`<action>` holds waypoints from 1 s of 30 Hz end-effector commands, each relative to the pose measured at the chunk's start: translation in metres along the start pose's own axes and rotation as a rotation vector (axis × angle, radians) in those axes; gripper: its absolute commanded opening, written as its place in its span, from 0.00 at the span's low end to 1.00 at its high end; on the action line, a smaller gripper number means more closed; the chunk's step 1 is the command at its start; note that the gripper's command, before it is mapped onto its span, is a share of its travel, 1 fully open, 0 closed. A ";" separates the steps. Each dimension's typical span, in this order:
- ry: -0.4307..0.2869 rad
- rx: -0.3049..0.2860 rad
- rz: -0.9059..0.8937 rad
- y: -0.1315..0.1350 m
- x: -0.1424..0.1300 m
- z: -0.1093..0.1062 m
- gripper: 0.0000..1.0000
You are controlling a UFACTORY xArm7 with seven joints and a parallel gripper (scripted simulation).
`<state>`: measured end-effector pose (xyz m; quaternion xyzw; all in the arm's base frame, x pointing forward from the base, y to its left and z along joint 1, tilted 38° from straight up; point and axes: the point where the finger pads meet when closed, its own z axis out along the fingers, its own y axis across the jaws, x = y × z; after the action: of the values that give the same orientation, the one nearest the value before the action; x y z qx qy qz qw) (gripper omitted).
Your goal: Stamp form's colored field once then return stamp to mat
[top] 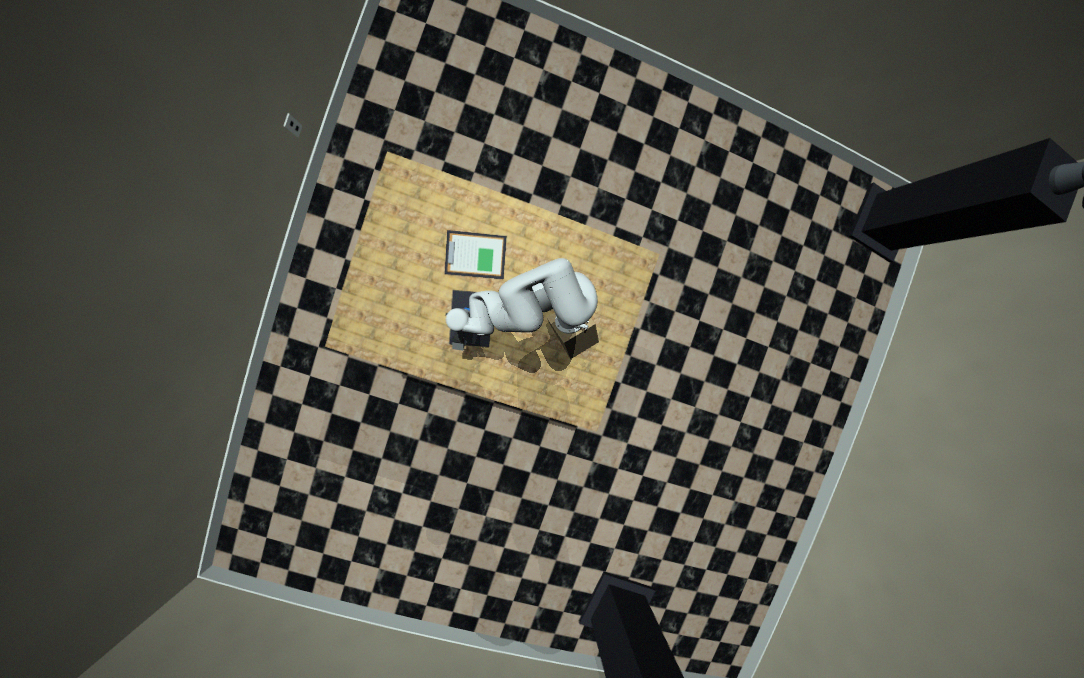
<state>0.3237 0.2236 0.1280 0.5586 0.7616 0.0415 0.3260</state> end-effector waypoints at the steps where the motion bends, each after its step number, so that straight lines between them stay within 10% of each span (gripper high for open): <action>1: 0.002 -0.002 0.000 0.001 0.001 0.000 0.88; 7: 0.002 -0.002 0.000 0.001 0.001 0.000 0.88; 8: 0.002 -0.002 0.000 0.001 0.001 0.000 0.28; 30: 0.002 -0.002 0.000 0.001 0.001 0.000 0.28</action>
<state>0.3241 0.2236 0.1276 0.5586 0.7615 0.0415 0.3260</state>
